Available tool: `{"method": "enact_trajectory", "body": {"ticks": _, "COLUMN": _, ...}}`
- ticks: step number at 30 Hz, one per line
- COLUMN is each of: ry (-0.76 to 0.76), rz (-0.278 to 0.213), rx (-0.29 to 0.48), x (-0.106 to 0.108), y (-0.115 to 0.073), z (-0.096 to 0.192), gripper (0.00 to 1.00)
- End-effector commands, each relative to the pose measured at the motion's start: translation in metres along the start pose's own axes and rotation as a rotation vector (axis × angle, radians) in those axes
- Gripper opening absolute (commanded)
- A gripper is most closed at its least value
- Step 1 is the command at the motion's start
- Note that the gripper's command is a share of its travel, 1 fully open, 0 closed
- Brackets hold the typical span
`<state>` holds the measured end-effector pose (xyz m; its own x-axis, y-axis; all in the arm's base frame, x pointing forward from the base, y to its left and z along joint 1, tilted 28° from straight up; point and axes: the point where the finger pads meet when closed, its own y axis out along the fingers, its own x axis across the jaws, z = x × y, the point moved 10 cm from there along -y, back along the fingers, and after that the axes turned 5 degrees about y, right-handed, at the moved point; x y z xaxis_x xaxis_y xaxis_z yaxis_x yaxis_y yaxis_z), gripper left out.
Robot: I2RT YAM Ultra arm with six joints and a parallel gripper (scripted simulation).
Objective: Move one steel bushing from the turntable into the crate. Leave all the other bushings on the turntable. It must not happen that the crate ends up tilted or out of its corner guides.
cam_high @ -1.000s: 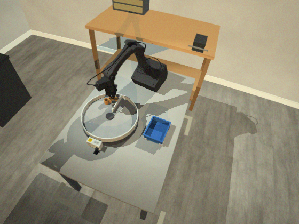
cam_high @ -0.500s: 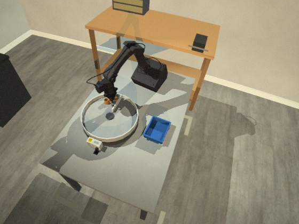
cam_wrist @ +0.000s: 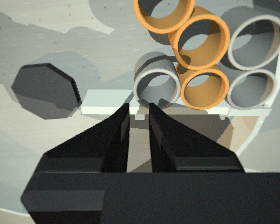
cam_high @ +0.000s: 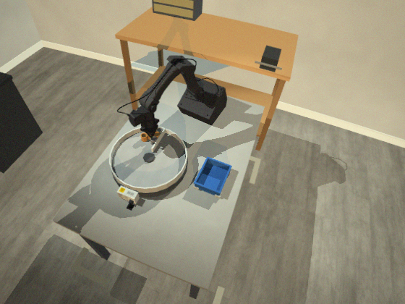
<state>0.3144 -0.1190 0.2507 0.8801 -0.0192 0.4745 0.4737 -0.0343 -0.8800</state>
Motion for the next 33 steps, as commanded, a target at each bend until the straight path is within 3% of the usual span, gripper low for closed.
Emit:
{"method": "enact_trajectory", "body": {"ticks": 1, "ry": 0.003, "rz": -0.011, "rx": -0.018, "x": 0.0003, "y": -0.0043, "z": -0.0004, "gripper": 0.15}}
{"method": "enact_trajectory", "body": {"ticks": 33, "ry": 0.001, "rz": -0.013, "rx": -0.018, "x": -0.001, "y": -0.0054, "z": 0.0034, "gripper": 0.15}}
